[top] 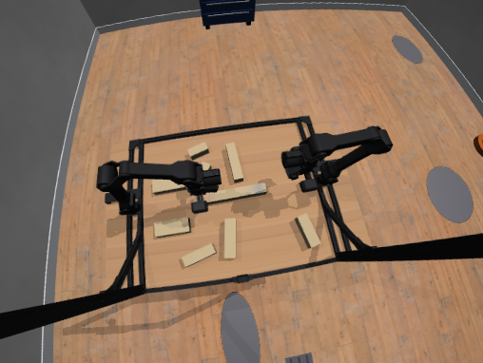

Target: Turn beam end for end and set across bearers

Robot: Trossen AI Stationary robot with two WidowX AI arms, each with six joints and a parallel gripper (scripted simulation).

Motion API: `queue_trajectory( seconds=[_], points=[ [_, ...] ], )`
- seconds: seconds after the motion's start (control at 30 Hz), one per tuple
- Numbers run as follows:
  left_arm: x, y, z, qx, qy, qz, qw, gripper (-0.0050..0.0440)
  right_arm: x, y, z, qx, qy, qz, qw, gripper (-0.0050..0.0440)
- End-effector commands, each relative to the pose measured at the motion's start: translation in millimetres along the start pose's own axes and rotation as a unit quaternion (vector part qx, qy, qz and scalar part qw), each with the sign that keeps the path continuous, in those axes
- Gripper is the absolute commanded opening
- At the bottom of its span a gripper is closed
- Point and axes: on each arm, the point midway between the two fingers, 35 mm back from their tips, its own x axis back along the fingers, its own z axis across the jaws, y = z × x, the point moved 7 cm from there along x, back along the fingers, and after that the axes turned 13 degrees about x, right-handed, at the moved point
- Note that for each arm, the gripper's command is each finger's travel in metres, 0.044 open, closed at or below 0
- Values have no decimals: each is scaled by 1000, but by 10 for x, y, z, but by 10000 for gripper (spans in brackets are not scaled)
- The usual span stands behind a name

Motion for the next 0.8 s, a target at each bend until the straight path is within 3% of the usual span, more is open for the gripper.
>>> queue_trajectory(
  seconds=[0.0, 0.77],
  points=[
    [-29, 95, -27, 1, 0, 2, 1000, 440, -3, -6, 3, 0, 2, 1, 1000, 440],
    [-112, 509, -142, 1, 0, 2, 1000, 440, -3, -6, 3, 0, 2, 1, 1000, 440]
  ],
)
